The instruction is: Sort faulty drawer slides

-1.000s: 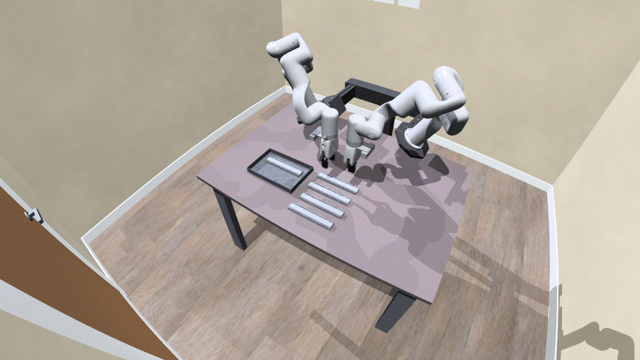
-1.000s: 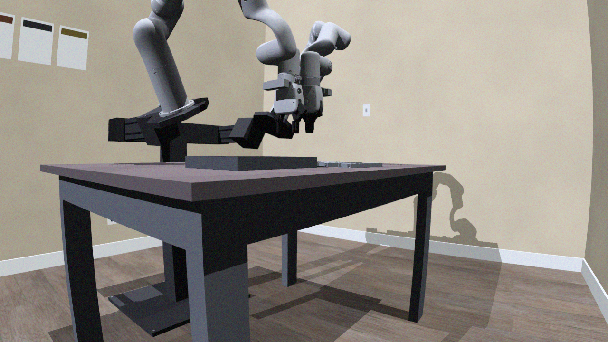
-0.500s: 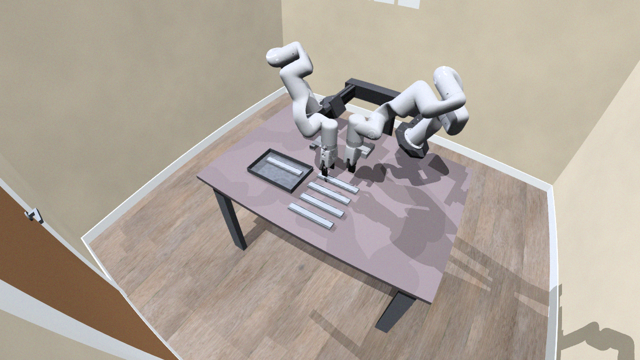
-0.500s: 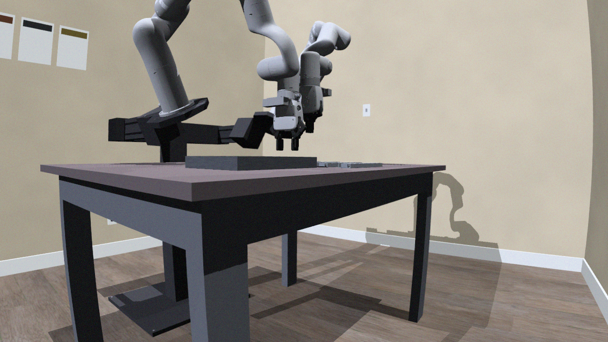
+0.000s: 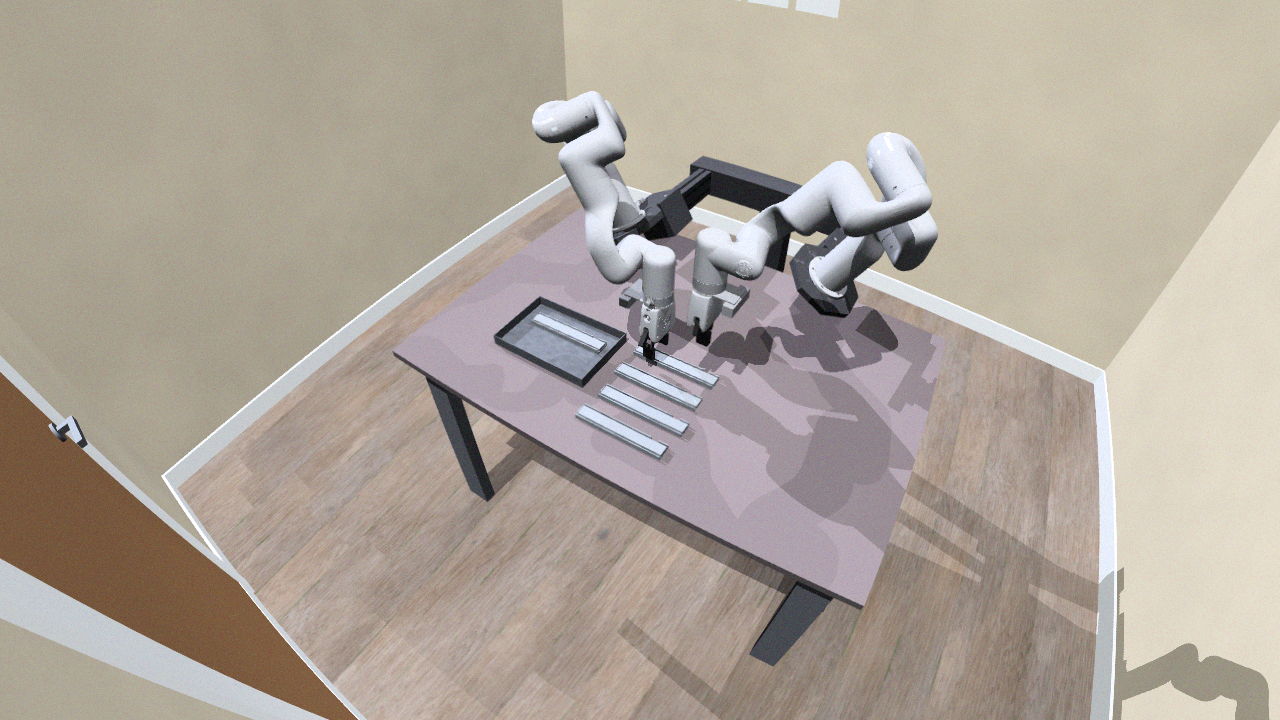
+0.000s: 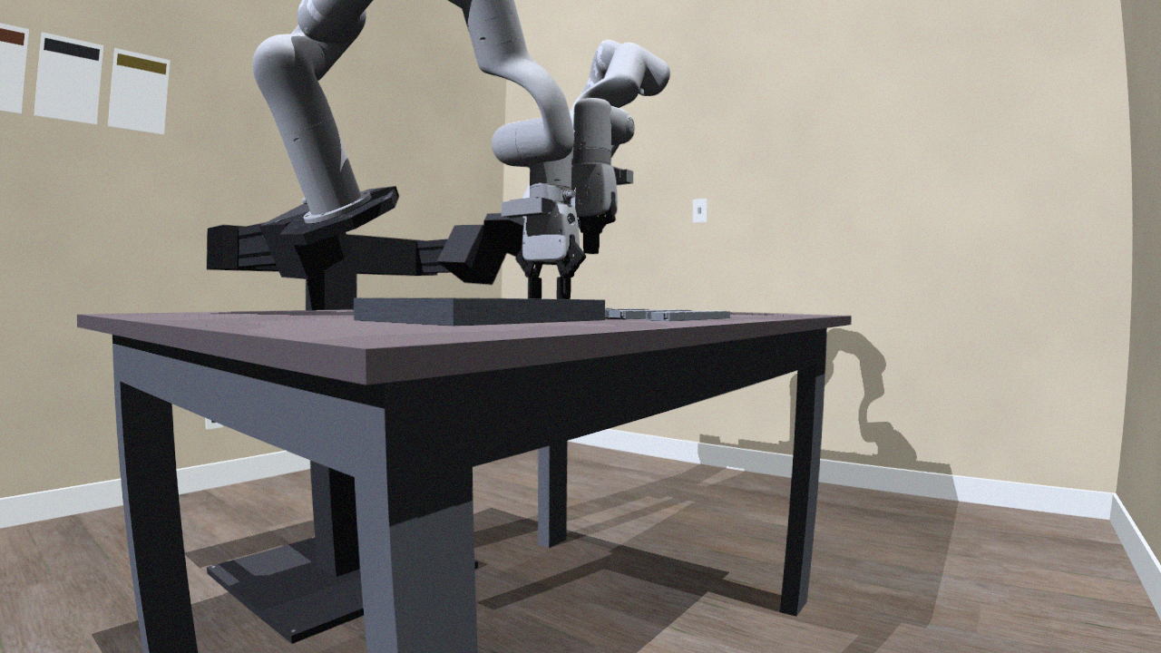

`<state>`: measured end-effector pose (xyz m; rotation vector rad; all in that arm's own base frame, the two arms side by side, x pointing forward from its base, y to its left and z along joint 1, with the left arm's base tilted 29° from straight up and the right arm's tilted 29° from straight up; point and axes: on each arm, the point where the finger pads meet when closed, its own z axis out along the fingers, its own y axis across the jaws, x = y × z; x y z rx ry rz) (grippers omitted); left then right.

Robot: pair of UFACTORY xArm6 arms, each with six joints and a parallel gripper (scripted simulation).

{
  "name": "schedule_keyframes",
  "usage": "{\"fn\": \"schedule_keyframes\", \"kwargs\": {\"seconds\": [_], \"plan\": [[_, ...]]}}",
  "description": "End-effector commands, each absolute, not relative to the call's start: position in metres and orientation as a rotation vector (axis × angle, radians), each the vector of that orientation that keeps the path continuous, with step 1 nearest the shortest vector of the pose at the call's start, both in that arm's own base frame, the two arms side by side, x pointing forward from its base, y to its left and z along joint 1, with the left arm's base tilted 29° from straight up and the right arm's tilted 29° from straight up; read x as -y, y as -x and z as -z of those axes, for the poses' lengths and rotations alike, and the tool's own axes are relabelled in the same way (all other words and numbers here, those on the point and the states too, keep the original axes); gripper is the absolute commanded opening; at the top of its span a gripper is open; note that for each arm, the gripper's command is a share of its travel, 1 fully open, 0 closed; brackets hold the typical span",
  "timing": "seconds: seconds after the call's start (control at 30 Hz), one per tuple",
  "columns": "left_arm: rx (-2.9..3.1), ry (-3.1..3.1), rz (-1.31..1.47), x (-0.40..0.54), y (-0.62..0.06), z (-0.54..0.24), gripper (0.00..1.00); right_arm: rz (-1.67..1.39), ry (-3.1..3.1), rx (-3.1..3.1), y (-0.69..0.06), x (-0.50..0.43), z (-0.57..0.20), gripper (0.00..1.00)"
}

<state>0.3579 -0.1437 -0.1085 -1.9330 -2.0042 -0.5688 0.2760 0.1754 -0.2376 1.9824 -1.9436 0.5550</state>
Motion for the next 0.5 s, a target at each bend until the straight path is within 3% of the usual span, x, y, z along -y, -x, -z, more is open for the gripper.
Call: {"fn": "schedule_keyframes", "kwargs": {"seconds": [0.0, 0.47], "plan": [[2.007, 1.936, 0.570, 0.145, -0.359, 0.108, 0.00, -0.555, -1.985, 1.946, -0.277, -0.175, 0.240, 0.67], [2.007, 1.936, 0.570, 0.145, -0.359, 0.108, 0.00, -0.555, -1.985, 1.946, -0.278, -0.166, 0.256, 0.67]]}}
